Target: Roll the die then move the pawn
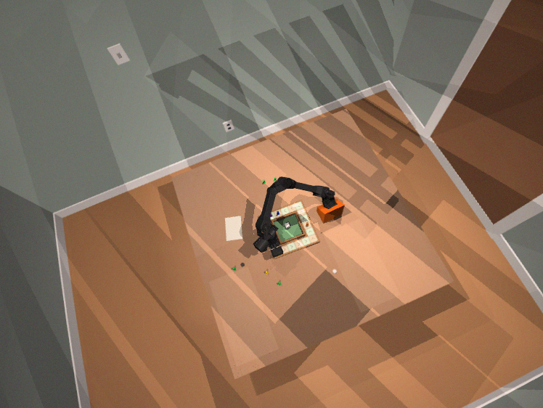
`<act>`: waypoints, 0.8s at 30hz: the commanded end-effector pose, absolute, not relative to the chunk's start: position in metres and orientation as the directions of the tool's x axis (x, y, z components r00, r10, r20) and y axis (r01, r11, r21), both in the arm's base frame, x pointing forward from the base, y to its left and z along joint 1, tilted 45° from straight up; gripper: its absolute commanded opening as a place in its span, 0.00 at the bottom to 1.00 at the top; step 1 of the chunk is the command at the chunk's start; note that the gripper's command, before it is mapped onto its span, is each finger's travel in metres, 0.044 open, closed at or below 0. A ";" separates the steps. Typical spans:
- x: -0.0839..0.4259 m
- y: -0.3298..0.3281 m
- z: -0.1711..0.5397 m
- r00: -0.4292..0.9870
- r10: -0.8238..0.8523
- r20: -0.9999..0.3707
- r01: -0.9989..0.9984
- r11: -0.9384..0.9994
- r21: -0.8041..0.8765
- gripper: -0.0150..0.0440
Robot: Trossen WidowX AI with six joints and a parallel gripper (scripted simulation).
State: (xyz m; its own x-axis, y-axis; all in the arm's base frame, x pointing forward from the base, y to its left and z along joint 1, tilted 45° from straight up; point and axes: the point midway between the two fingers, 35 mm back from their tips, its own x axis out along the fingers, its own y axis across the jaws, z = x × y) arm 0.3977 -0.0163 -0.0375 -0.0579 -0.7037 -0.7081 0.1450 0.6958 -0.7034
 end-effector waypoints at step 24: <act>0.388 0.039 -0.008 -0.066 -0.699 -0.712 0.148 0.699 -0.700 0.25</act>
State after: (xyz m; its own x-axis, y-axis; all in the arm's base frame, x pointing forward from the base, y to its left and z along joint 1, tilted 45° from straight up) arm 0.3953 0.0404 0.0062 -0.0571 -0.7014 -0.7104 0.1477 0.6978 -0.7009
